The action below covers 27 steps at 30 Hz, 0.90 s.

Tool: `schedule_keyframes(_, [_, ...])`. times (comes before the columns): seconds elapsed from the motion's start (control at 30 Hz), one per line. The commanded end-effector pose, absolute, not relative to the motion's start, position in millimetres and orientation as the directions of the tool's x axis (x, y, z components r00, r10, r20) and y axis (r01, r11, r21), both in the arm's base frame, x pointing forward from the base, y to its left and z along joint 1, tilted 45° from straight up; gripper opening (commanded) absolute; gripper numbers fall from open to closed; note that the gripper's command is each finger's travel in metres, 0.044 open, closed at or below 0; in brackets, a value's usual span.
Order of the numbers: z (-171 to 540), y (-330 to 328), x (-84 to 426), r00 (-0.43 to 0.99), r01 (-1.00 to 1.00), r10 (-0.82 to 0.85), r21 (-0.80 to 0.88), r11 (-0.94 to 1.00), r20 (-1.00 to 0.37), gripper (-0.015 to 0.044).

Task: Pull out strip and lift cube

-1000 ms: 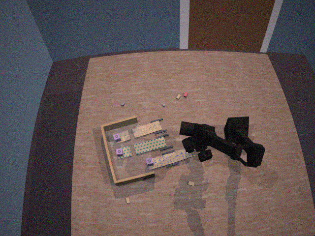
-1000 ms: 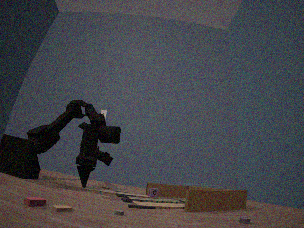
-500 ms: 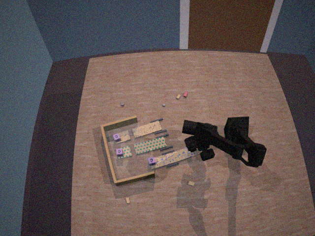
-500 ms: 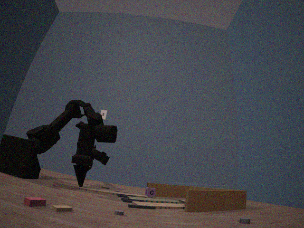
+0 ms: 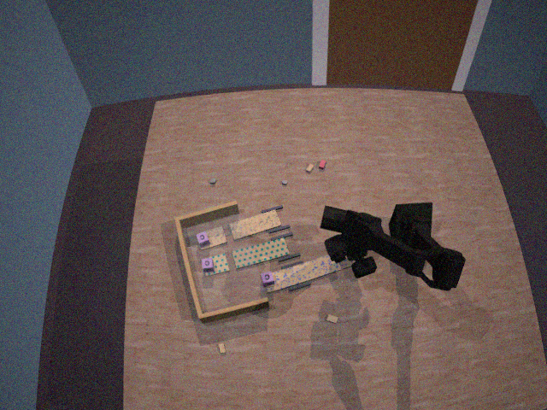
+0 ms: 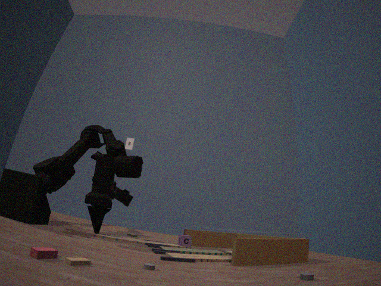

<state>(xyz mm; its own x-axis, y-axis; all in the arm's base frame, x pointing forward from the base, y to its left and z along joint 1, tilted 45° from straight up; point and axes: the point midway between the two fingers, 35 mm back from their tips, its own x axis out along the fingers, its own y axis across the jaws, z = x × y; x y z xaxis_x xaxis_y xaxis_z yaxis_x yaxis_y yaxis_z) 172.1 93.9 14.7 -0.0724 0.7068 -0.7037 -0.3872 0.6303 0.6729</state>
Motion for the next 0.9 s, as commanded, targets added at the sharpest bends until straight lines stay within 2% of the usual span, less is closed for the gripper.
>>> schedule_keyframes(0.0, [7.6,93.1,154.8,-0.115,-0.365,0.695,0.681,0.636,-0.71,0.0])
schedule_keyframes(0.87, [3.8,86.2,136.9,-0.116,-0.364,0.694,0.681,0.636,-0.71,0.0])
